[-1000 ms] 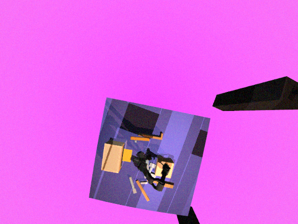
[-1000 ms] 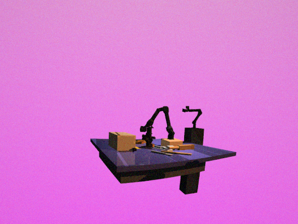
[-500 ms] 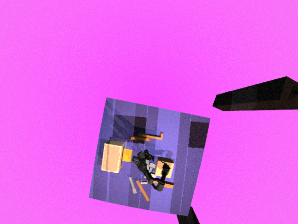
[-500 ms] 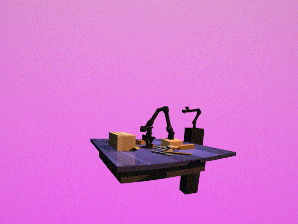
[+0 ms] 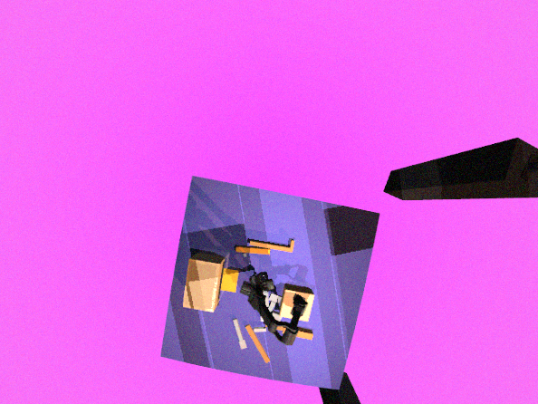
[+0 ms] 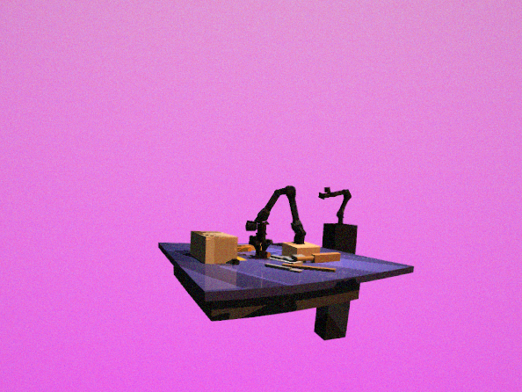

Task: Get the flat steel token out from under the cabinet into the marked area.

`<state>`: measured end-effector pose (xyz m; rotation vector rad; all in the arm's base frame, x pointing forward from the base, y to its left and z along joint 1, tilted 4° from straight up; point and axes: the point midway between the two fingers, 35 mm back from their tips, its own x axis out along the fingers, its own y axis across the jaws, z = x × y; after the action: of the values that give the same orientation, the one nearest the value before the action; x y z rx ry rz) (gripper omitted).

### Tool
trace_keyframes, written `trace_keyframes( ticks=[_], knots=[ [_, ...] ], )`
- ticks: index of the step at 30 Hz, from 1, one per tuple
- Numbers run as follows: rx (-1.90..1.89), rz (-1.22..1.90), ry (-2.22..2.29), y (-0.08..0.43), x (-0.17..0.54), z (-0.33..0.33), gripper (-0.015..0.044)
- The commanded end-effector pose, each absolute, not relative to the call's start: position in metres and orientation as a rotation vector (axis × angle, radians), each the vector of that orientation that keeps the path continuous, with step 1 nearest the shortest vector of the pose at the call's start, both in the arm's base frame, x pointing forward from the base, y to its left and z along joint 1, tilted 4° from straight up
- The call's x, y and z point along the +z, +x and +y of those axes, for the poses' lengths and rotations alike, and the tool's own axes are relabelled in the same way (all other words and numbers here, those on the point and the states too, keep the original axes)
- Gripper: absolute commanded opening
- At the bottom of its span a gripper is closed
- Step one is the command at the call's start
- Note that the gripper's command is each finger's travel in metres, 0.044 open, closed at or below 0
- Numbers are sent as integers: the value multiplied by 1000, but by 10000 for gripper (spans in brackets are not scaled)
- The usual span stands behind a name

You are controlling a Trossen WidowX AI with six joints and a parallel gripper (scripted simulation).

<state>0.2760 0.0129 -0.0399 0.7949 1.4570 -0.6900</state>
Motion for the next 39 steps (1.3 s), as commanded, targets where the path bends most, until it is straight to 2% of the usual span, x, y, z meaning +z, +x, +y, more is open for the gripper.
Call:
trace_keyframes(
  ticks=[1,10,14,23,30,31,34,37,39],
  knots=[
    [-685,1459,790,276,-40,13,165],
    [-685,1459,790,276,-40,13,105],
    [-685,1459,790,276,-40,13,0],
    [-698,1455,802,276,-40,13,0],
    [-693,1457,797,276,-40,13,184],
    [-693,1457,797,276,-40,13,200],
    [-693,1457,797,276,-40,13,200],
    [-696,1452,799,276,-40,13,270],
    [-695,1452,798,276,-39,13,270]
  ],
)
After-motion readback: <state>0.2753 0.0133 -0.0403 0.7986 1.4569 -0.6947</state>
